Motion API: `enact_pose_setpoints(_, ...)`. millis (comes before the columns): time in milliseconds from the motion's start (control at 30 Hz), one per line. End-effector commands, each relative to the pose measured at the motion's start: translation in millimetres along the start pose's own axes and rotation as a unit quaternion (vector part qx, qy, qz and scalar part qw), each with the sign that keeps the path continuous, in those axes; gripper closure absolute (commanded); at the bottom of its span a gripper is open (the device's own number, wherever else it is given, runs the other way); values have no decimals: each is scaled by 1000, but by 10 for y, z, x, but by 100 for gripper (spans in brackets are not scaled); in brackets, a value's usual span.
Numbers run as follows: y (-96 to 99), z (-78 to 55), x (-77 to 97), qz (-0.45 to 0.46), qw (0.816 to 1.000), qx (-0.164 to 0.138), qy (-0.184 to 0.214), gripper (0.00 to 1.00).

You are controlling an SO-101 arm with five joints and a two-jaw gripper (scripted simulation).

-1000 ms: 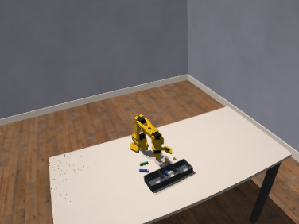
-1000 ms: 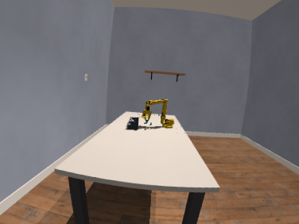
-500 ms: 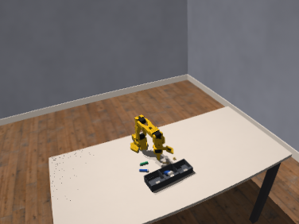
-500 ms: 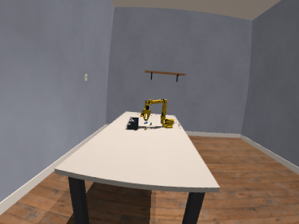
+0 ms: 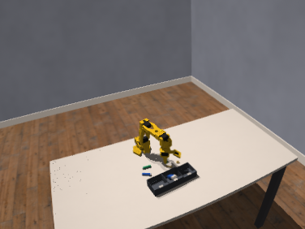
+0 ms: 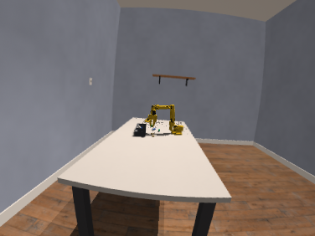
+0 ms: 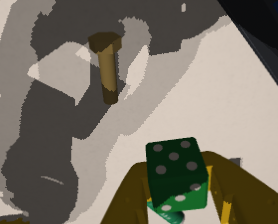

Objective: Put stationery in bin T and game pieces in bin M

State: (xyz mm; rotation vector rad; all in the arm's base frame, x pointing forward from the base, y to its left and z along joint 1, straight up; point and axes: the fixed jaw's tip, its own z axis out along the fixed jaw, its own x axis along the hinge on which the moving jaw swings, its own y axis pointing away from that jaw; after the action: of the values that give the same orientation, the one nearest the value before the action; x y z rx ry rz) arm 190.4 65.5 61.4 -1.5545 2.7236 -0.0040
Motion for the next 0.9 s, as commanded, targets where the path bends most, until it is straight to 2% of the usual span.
enact_pose_setpoints(0, -30, -83, -67, 6, 1000, 14, -17, 100)
enact_pose_setpoints(367, -39, -94, -99, 14, 1000, 16, -19, 100)
enact_pose_setpoints(867, -93, -171, -346, 77, 996, 26, -40, 100)
